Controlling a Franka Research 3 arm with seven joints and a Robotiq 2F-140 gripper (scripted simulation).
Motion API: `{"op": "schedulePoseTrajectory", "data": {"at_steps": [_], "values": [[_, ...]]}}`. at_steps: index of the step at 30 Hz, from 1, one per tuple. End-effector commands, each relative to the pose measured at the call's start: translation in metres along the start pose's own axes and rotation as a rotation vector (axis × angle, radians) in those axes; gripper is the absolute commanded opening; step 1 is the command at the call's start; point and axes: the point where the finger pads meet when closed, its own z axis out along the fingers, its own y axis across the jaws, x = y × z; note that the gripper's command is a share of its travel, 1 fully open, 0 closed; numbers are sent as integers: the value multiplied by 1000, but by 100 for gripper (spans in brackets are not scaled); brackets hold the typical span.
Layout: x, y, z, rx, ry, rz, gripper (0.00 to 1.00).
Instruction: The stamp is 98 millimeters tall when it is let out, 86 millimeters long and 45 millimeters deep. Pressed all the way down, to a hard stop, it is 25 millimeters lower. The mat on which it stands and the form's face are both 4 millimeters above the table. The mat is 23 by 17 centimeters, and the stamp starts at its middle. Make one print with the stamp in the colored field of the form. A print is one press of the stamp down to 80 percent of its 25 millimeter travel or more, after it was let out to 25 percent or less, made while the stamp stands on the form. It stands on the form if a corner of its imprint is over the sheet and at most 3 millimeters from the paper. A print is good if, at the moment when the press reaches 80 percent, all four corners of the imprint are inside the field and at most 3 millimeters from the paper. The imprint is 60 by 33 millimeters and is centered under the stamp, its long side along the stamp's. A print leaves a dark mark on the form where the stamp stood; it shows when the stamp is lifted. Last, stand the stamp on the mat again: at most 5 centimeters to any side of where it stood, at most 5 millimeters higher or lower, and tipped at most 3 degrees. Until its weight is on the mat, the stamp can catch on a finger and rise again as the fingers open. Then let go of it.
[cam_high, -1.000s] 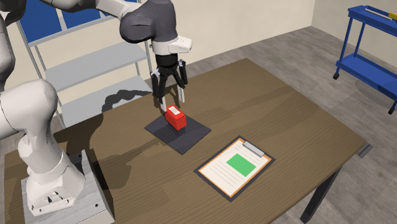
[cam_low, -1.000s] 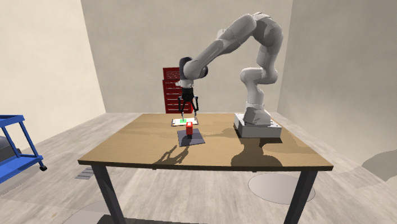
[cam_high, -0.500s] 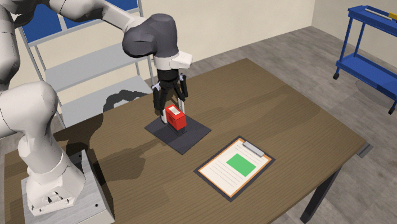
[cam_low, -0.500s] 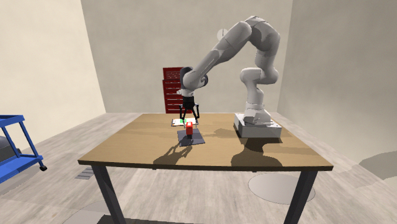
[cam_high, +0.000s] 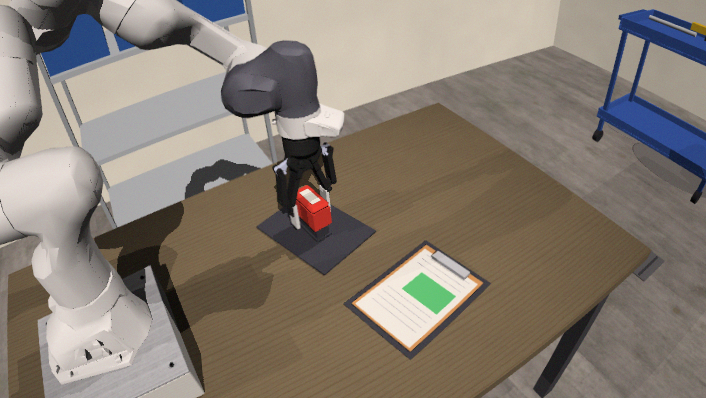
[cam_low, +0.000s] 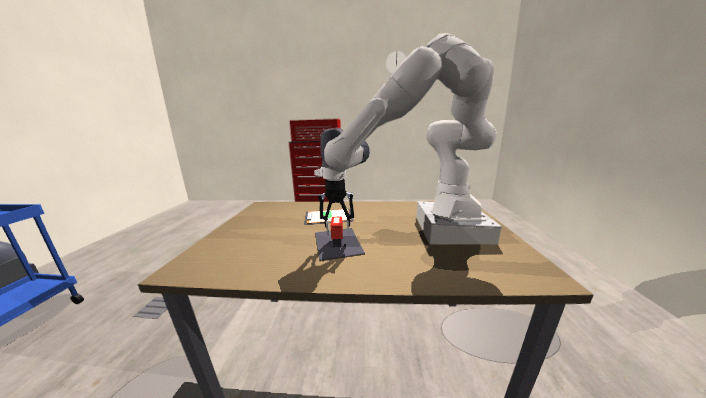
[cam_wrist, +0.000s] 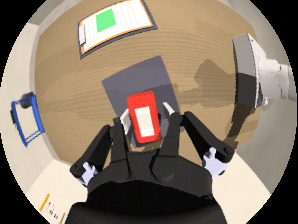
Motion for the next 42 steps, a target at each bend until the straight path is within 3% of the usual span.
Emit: {"op": "schedulePoseTrajectory", "data": {"at_steps": [1,11,12,42], "values": [[1,-4,0,10,1,-19,50],[1,-4,0,10,1,-19,50],[1,-4,0,10,1,-19,17],[1,-4,0,10,1,-19,17]]}}
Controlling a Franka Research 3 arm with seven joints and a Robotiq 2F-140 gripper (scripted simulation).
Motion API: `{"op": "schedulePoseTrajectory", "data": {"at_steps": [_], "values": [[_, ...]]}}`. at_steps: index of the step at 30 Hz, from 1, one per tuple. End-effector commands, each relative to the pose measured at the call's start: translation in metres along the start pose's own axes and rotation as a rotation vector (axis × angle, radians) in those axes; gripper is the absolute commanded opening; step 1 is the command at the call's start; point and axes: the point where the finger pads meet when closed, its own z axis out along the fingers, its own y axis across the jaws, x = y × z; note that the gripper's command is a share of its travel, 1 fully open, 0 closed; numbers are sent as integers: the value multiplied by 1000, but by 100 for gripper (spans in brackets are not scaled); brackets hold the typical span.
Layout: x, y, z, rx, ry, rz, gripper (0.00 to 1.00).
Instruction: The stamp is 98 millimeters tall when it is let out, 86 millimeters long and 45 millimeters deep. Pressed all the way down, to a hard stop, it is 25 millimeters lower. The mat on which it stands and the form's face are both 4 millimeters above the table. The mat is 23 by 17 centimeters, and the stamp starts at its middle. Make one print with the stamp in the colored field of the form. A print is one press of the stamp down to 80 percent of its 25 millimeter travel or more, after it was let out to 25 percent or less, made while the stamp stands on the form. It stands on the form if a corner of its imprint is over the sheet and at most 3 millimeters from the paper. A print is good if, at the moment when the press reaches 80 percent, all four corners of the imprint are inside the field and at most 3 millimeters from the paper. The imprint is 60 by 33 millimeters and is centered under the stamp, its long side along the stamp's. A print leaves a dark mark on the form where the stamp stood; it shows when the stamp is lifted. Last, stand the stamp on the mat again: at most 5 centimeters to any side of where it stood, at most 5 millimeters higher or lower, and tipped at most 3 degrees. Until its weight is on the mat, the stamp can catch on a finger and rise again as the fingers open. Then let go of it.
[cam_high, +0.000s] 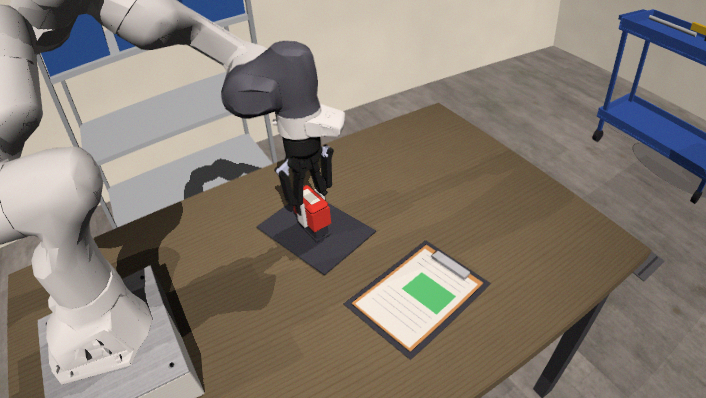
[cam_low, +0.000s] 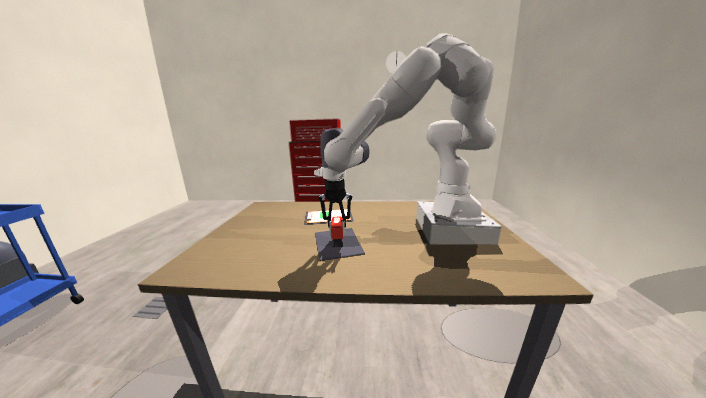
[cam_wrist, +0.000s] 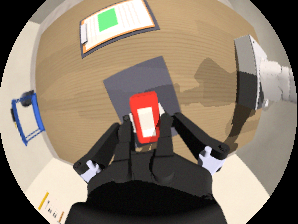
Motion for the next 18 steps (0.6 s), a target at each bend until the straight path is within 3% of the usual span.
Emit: {"op": "schedulePoseTrajectory", "data": {"at_steps": [1,18], "values": [[0,-1,0,3,-1,-7,17],[0,-1,-5,3,-1,-7,17]]}}
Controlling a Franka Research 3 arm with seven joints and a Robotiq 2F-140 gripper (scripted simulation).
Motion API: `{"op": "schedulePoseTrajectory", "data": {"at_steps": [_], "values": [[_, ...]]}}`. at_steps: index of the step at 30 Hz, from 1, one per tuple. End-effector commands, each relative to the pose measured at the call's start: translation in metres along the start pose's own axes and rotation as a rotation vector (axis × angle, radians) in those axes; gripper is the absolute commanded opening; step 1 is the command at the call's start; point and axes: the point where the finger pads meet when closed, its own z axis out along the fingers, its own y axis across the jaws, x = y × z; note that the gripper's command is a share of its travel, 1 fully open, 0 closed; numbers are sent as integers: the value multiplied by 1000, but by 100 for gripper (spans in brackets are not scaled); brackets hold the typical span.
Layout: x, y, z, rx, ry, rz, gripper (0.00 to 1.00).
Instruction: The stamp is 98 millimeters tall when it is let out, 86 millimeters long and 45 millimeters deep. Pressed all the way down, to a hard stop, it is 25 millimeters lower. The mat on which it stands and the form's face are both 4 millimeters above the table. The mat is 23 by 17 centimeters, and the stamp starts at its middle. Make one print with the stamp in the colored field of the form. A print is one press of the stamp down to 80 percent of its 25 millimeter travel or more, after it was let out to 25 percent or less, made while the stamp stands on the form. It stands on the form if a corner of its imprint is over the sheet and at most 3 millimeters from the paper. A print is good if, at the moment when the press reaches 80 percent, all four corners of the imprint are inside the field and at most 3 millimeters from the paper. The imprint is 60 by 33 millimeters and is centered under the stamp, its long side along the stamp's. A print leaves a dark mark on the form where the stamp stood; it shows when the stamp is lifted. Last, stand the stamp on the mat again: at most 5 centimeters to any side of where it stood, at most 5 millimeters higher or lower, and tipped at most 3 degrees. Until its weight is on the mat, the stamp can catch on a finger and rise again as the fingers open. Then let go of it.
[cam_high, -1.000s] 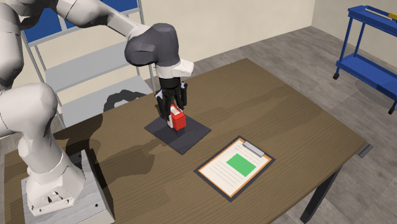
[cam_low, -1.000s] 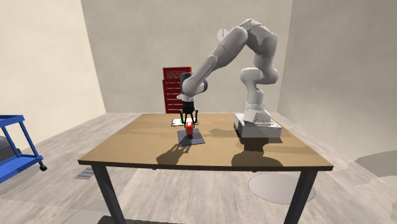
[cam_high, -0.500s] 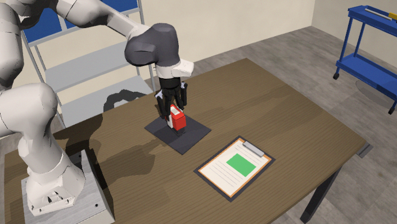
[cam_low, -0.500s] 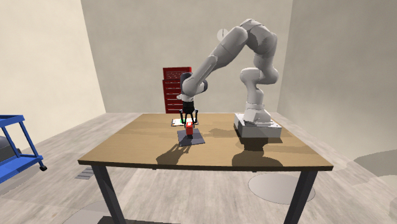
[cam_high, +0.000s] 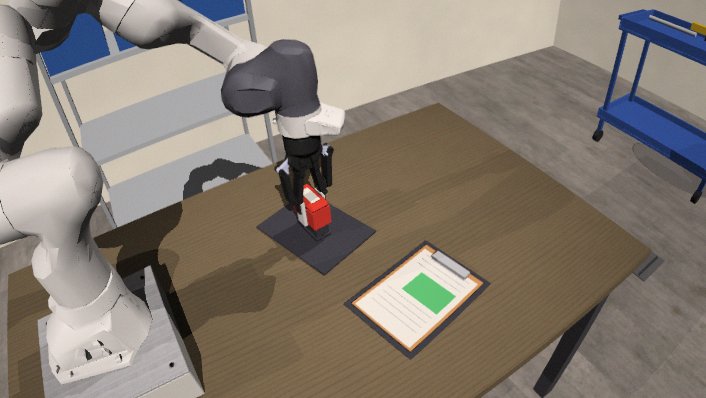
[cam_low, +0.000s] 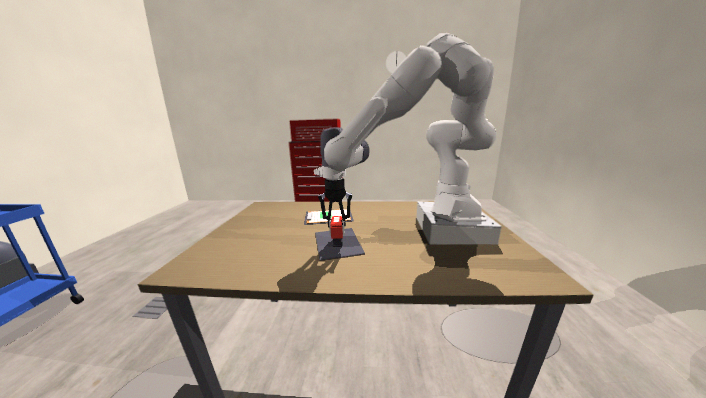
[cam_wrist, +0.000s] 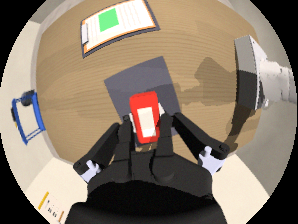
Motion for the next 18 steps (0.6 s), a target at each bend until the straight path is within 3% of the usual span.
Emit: {"op": "schedulePoseTrajectory", "data": {"at_steps": [1,8,18], "values": [[0,0,-6,0,0,-4,17],[0,0,-35,0,0,-4,17],[0,0,-37,0,0,-4,17]]}}
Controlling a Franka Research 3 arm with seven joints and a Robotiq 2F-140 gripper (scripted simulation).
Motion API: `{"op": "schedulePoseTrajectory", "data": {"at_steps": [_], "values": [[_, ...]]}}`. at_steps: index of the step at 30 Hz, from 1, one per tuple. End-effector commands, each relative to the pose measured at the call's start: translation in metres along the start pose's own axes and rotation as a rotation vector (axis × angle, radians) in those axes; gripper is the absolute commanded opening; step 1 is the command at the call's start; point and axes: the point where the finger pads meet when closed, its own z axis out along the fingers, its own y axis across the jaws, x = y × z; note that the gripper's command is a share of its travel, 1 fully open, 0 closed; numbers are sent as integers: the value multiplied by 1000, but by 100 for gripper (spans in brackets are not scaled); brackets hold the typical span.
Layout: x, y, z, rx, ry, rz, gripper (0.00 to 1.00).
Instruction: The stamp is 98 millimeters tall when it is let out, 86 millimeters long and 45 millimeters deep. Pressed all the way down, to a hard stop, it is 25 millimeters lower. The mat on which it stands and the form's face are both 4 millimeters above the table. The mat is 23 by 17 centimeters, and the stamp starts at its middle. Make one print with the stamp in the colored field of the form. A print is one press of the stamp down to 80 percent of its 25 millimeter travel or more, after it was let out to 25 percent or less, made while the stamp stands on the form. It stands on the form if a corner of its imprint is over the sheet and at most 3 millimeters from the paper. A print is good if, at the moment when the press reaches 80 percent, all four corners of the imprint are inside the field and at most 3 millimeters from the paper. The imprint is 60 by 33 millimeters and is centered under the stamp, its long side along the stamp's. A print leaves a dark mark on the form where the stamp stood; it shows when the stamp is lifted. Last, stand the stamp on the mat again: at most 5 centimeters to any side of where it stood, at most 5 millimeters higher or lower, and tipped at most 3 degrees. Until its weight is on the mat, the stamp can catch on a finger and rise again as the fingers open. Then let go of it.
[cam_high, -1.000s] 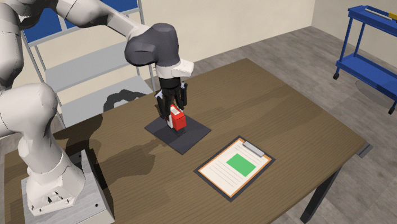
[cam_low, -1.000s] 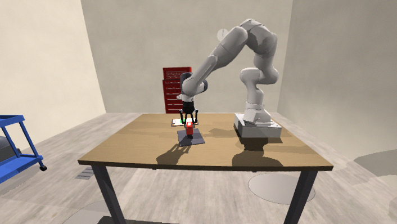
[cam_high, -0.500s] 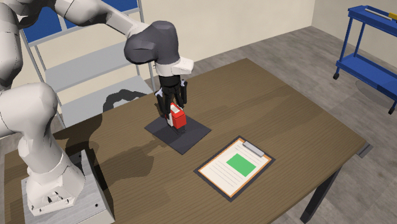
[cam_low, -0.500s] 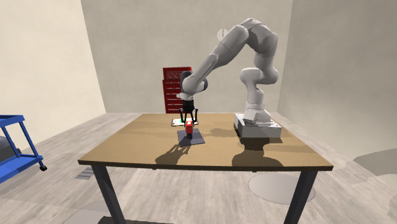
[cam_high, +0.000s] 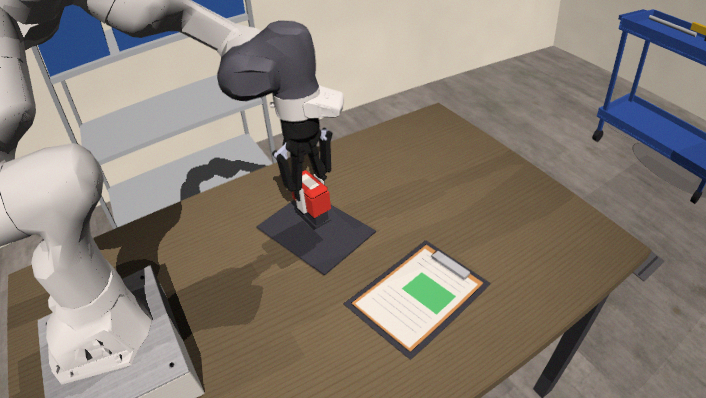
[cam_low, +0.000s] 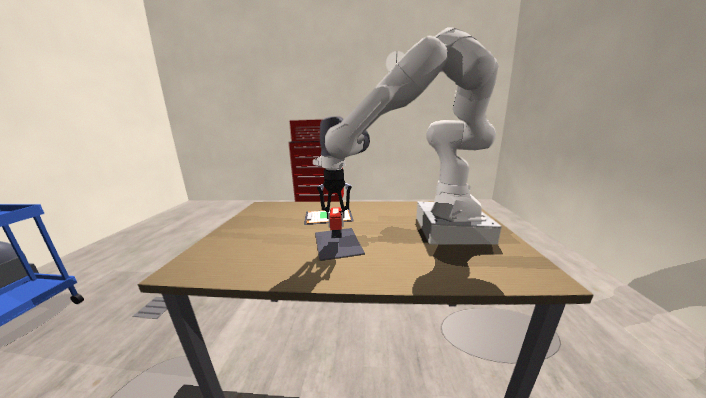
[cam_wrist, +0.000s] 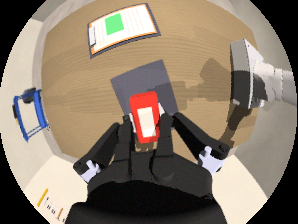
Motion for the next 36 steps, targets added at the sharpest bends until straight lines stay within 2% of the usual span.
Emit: {"op": "schedulePoseTrajectory", "data": {"at_steps": [1,4,7,10,14,16,17,21,22,24,36], "values": [[0,2,0,-6,1,13,17],[5,-1,0,-5,0,11,17],[33,-18,-2,-1,1,1,17],[90,-44,-5,3,2,-17,17],[165,-59,-6,2,4,-47,17],[165,-59,-6,2,4,-47,17],[220,-68,-4,0,4,-54,17],[292,-65,-1,-5,1,-72,17],[301,-64,0,-5,1,-74,17],[308,-63,0,-6,0,-76,17],[307,-64,0,-6,0,-76,17]]}}
